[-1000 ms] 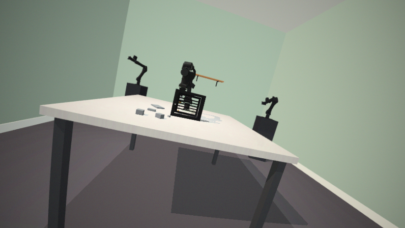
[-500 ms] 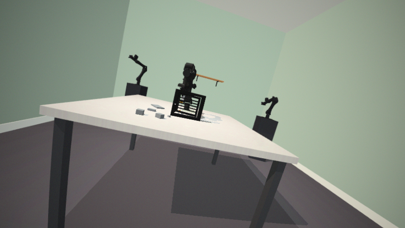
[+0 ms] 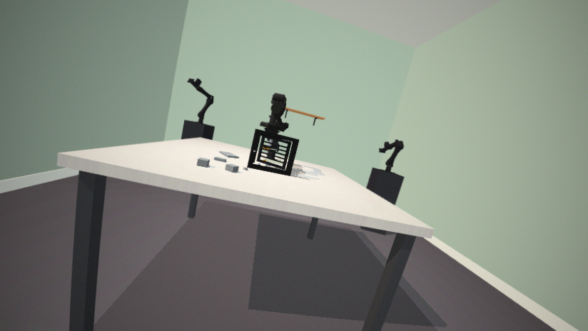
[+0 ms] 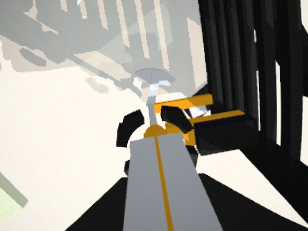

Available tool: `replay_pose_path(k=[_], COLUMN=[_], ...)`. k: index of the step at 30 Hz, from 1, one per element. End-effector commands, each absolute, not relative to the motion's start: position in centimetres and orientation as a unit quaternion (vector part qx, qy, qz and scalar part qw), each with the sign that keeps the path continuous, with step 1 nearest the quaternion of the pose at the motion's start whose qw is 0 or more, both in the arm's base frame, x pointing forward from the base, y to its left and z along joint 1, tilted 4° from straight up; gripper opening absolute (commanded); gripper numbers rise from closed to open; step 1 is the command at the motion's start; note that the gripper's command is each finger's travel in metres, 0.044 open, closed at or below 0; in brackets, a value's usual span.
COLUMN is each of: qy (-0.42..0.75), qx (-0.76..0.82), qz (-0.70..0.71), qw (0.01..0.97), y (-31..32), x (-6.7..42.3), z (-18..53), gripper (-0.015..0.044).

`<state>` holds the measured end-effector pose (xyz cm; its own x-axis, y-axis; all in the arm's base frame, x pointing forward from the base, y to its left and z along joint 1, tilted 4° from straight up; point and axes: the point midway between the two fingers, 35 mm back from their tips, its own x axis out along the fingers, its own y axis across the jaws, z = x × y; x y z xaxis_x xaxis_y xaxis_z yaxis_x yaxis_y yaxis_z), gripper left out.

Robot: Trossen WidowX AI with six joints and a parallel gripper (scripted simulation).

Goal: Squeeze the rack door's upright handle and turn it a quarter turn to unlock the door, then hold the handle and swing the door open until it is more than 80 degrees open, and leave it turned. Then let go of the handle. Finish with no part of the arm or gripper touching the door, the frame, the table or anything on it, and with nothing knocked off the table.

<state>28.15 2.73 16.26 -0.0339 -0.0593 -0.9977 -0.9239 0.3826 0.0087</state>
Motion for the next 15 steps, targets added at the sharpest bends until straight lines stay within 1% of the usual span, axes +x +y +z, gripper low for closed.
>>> replay_pose_path(k=[1, 15], qy=[0.619, 0.653], qx=[-0.383, -0.322], qz=[0.36, 0.297], qw=[0.583, 0.618], y=[3.2, 5.3], x=[27.7, 25.2], z=[16.1, 16.1], gripper=[0.0027, 0.0027])
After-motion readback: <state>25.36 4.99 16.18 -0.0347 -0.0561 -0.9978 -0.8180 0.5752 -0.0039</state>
